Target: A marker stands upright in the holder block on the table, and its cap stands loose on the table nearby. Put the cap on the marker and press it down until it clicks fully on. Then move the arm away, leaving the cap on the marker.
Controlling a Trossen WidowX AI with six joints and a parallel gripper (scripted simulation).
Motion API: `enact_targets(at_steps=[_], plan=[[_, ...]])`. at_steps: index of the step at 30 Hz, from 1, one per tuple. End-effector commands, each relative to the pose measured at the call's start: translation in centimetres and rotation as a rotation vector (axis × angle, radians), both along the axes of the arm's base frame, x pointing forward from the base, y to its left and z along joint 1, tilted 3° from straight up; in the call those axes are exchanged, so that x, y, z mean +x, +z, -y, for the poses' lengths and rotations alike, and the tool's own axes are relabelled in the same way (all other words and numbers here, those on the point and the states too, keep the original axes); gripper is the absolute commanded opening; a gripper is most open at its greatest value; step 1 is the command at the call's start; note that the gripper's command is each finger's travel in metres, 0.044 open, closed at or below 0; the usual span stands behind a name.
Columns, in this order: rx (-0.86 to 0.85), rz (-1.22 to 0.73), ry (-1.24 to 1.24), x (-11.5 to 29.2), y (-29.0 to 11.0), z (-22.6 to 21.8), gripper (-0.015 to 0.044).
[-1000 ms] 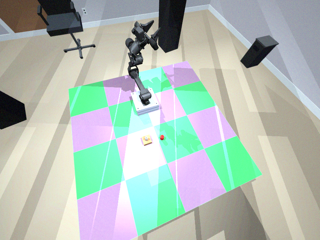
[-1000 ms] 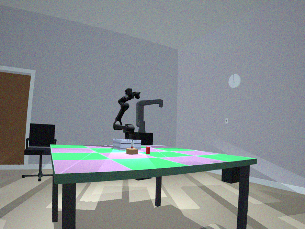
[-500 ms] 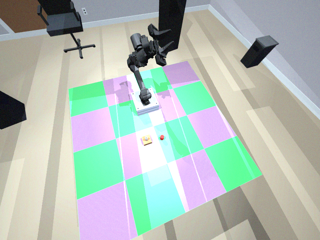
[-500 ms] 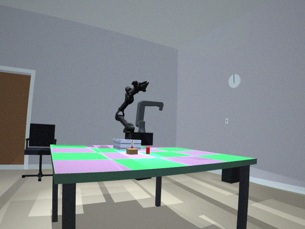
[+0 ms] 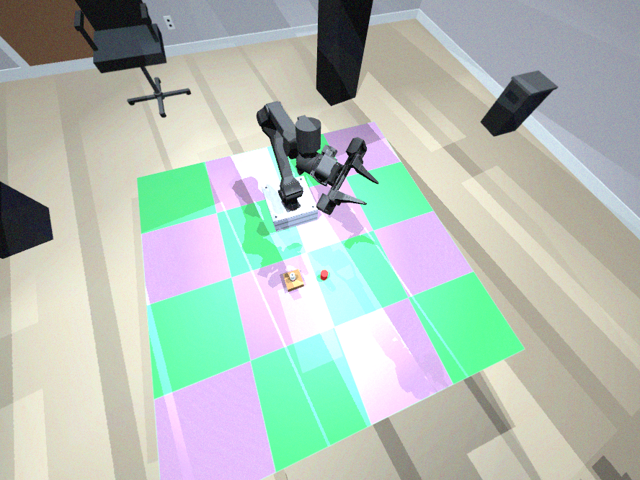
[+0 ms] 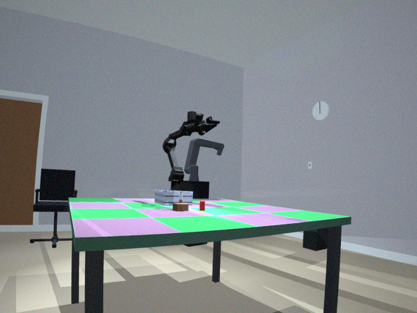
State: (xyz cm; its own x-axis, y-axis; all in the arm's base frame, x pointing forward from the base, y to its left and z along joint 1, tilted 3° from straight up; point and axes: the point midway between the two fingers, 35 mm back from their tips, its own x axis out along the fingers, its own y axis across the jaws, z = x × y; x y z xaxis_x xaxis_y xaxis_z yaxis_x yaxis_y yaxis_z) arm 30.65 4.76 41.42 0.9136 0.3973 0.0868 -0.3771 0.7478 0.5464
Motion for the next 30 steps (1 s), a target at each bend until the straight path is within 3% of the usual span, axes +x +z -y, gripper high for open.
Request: enact_targets(at_steps=[1,11,16,21,24,30], plan=[[-0.154,-0.141,-0.062,3.4,-4.6,1.1,0.0252],[-0.672,-0.609,0.005,7.6,-20.0,3.9,0.0252],[-0.945,-0.848,0.207,6.4,-27.7,5.1,0.0252],[-1.190,-1.066,0.560,3.1,-34.4,6.2,0.0252],[-1.243,-1.116,0.685,1.9,-35.8,6.6,0.0252],[-1.244,-1.115,0.684,2.9,-36.1,7.1,0.0252]])
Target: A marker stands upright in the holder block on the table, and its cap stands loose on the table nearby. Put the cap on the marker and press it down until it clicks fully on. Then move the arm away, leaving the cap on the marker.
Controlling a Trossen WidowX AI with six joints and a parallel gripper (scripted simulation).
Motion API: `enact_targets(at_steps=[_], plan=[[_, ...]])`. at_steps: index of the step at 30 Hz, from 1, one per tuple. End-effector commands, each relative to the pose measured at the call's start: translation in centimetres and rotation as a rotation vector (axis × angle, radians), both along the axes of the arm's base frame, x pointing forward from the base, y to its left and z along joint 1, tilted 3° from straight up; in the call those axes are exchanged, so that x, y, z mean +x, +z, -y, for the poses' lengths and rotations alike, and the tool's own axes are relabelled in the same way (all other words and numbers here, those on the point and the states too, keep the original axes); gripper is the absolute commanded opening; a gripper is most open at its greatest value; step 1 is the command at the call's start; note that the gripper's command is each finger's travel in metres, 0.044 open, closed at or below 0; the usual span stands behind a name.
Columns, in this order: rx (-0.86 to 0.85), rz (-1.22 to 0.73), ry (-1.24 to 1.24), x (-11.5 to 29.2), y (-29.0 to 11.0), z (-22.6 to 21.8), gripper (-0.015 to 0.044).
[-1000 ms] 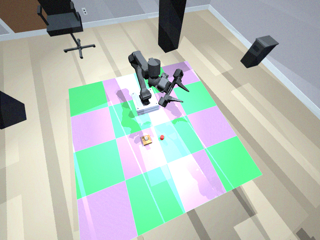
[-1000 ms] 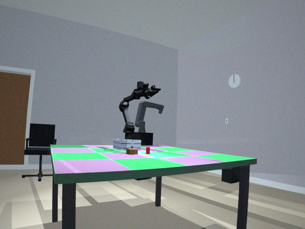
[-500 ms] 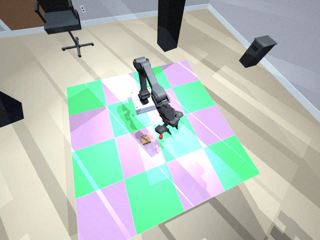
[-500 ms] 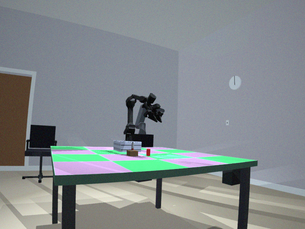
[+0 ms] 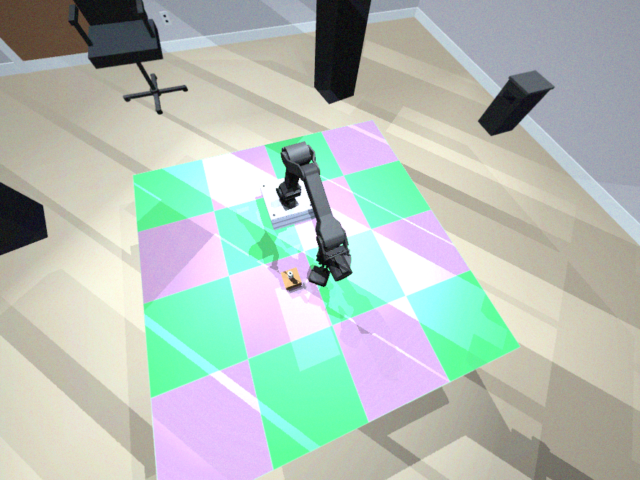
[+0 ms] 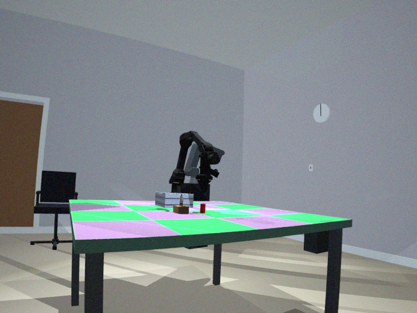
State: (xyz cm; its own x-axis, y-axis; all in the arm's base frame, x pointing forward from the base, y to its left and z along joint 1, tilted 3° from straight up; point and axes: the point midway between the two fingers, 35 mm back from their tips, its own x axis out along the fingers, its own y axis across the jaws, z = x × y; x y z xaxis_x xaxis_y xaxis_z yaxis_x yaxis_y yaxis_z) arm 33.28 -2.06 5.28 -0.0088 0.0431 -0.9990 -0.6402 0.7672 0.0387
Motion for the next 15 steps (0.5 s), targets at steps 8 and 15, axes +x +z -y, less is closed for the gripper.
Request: enact_targets(at_steps=[8,15], plan=[[-0.008,0.001,0.011,0.1,-3.4,0.3,0.0252],[-0.008,0.000,0.011,0.0,-4.9,0.4,0.0252]])
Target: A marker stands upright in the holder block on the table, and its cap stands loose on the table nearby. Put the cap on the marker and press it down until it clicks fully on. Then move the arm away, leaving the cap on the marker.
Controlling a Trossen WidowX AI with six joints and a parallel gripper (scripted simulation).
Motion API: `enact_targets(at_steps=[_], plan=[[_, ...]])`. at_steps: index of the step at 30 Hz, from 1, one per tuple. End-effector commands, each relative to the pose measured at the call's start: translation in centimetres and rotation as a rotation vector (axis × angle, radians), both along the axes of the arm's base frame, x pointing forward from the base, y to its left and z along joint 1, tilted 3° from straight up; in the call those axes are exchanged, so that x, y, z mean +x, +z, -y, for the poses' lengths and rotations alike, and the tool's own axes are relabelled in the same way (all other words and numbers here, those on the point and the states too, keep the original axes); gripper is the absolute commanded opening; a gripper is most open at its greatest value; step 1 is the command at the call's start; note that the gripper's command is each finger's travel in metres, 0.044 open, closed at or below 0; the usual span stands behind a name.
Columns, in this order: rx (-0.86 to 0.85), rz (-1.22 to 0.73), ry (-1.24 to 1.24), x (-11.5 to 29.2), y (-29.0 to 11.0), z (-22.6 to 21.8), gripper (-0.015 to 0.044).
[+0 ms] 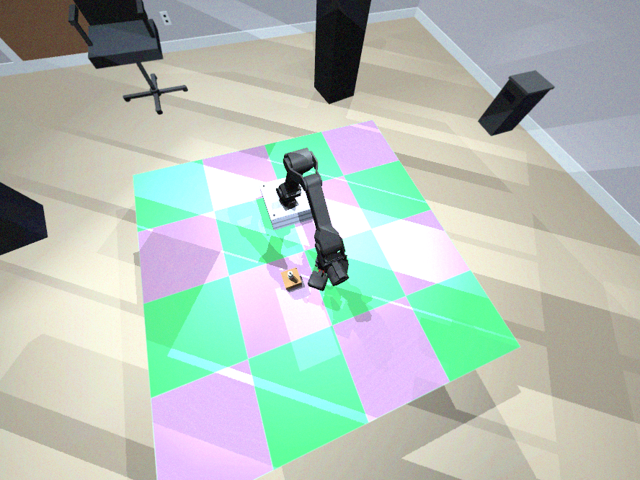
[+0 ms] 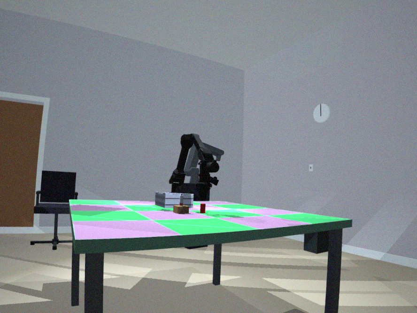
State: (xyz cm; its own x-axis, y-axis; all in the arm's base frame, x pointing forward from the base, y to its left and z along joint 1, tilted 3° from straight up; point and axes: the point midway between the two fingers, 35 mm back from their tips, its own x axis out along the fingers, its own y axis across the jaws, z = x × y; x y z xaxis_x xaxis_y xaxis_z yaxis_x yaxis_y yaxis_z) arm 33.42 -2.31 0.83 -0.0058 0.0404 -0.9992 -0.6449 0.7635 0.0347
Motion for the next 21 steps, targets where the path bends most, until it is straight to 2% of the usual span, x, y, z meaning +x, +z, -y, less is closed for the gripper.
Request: enact_targets(at_steps=[1,21], plan=[[-0.005,-0.003,0.005,-0.1,-0.5,0.1,0.0252],[-0.005,-0.003,0.005,-0.1,-3.8,0.0,0.0252]])
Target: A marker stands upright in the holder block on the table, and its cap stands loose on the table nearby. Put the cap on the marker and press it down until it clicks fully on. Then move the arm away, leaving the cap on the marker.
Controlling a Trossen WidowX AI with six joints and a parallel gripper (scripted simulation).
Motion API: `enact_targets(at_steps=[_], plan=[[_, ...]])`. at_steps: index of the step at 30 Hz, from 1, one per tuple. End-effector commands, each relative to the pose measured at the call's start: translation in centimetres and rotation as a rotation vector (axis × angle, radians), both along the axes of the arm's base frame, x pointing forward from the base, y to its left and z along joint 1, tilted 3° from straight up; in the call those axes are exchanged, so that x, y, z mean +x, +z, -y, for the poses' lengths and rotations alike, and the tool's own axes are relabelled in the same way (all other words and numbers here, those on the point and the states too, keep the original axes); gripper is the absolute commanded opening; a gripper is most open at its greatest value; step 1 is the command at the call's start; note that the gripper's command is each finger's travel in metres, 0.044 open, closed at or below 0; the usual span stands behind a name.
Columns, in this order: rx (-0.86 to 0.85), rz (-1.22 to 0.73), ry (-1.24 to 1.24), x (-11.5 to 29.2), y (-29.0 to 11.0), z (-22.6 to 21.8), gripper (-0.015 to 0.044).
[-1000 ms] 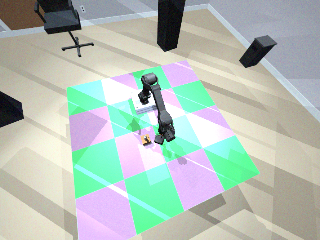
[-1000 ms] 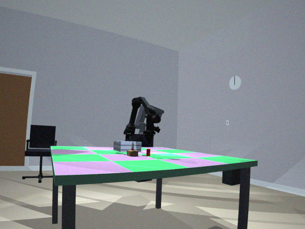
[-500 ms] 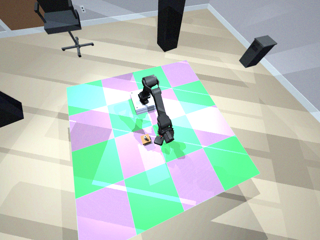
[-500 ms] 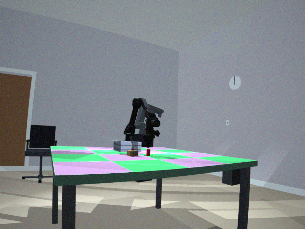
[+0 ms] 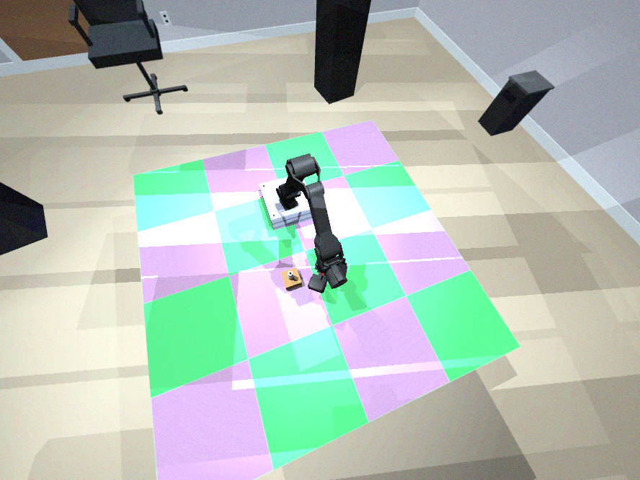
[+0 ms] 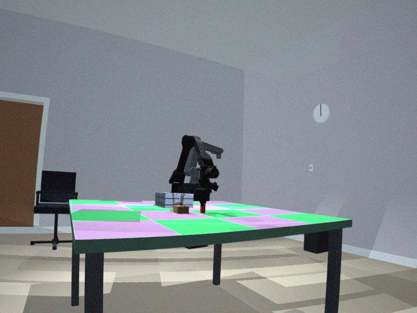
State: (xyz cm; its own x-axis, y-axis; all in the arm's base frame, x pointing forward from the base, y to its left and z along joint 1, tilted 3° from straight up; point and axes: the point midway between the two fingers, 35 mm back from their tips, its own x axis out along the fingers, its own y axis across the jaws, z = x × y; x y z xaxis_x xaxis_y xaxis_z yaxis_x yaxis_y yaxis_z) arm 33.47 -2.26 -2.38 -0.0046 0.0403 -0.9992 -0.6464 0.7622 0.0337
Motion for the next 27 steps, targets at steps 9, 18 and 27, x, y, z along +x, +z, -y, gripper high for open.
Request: enact_targets(at_steps=[9,18,27], plan=[[-0.005,-0.004,0.003,-0.3,-2.0,0.0,0.0252],[-0.005,-0.004,0.003,-0.3,-2.3,-0.1,0.0140],[-0.005,-0.004,0.003,-0.4,-2.3,-0.1,0.0060]])
